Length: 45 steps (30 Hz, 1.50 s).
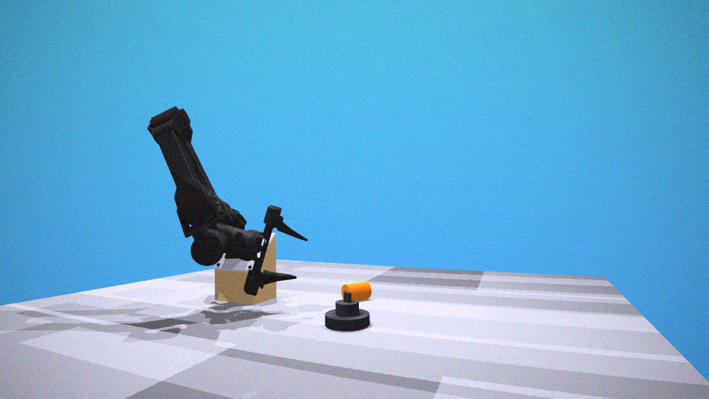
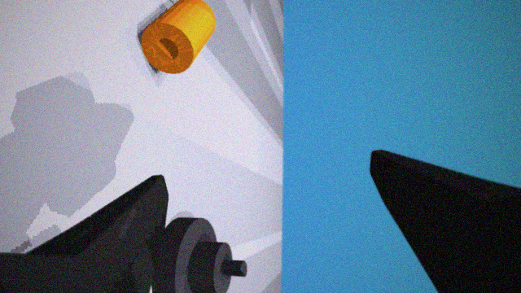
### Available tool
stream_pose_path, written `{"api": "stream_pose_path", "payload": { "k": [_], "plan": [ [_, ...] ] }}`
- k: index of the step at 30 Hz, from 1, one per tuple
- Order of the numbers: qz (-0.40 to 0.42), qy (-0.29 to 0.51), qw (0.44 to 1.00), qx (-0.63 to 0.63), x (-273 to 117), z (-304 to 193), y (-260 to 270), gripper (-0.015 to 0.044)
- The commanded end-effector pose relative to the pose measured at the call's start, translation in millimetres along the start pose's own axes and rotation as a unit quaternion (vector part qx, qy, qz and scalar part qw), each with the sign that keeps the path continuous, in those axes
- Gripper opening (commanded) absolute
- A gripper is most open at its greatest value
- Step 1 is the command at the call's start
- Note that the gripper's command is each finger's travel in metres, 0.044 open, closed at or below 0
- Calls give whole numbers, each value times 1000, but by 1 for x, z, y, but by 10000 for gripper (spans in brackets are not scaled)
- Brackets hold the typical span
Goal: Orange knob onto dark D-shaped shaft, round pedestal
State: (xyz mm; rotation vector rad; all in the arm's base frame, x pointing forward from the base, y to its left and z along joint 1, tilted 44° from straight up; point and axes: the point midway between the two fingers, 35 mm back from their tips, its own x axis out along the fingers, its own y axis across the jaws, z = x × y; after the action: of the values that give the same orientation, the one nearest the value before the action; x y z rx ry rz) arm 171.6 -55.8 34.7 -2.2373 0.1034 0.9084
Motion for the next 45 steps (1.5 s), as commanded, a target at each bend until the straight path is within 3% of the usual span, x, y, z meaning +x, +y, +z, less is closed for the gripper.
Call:
{"api": "stream_pose_path", "payload": {
  "k": [1, 6, 11, 16, 21, 25, 29, 39, 41, 45],
  "plan": [
    [1, -4, 1000, -9, 0, 0, 0, 426],
    [17, -117, 963, -242, 13, 1, -1, 440],
    [-9, -247, 826, -507, 32, 2, -2, 440],
    [-81, -355, 588, -722, 55, 4, -2, 440],
    [-184, -424, 271, -844, 82, 9, -6, 440],
    [-276, -444, -12, -852, 107, 15, -14, 440],
    [-358, -435, -277, -779, 132, 25, -24, 440],
    [-455, -373, -628, -510, 173, 53, -49, 440],
    [-462, -364, -657, -472, 178, 57, -52, 440],
    [-462, -364, -659, -469, 178, 57, -52, 440]
  ]
}}
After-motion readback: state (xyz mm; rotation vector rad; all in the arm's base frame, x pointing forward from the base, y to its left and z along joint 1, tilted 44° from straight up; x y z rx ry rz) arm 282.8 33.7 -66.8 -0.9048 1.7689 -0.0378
